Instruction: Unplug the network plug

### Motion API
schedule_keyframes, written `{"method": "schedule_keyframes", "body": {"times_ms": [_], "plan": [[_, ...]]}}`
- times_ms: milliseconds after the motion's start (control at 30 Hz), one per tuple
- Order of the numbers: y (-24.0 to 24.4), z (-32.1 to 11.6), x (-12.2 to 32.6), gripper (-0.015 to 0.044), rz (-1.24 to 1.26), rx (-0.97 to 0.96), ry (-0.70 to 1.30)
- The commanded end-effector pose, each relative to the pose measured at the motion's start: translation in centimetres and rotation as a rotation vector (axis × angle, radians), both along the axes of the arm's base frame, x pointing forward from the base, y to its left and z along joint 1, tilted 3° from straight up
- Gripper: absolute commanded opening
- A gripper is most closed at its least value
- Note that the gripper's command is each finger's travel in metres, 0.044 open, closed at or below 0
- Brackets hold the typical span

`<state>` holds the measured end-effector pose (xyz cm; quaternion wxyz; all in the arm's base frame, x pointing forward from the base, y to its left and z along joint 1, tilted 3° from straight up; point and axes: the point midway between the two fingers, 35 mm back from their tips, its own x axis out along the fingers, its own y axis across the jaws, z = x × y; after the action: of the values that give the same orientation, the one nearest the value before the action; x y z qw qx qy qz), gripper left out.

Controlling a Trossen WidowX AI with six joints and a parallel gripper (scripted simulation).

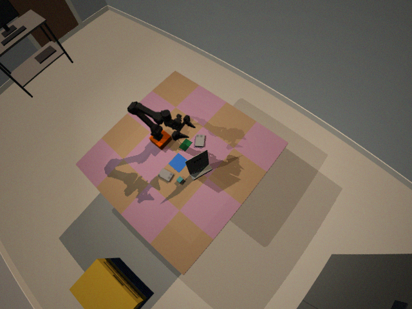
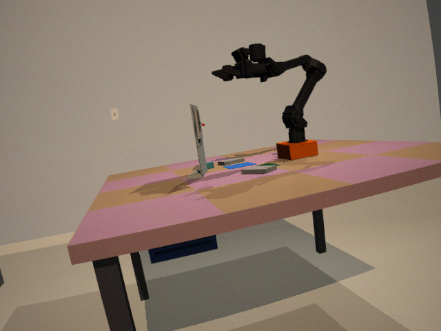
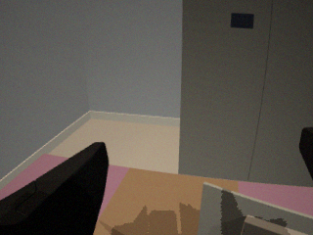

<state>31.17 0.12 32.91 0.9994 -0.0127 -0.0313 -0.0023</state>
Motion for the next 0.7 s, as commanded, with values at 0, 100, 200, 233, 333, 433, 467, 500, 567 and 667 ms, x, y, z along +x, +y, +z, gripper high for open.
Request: {"method": "schedule_keyframes", "body": {"times_ms": [0, 100, 200, 233, 333, 433, 467, 500, 567, 667], "plan": [[0.0, -0.1, 0.0, 0.0374, -0.001, 0.006, 0.000], [0.0, -1.1, 0.4, 0.0295, -0.011, 0.089, 0.003], [0.1, -2.4, 0.8, 0.0216, -0.024, 0.195, 0.005], [0.1, -2.8, 0.9, 0.0190, -0.028, 0.231, 0.005], [0.2, -4.1, 1.2, 0.0156, -0.042, 0.337, 0.004], [0.3, -5.5, 1.4, 0.0156, -0.056, 0.443, 0.002], [0.3, -5.9, 1.4, 0.0156, -0.061, 0.478, 0.000], [0.3, -6.3, 1.4, 0.0156, -0.065, 0.513, -0.001], [0.4, -7.2, 1.4, 0.0156, -0.075, 0.583, -0.005], [0.4, -8.5, 1.4, 0.0156, -0.089, 0.688, -0.013]]}}
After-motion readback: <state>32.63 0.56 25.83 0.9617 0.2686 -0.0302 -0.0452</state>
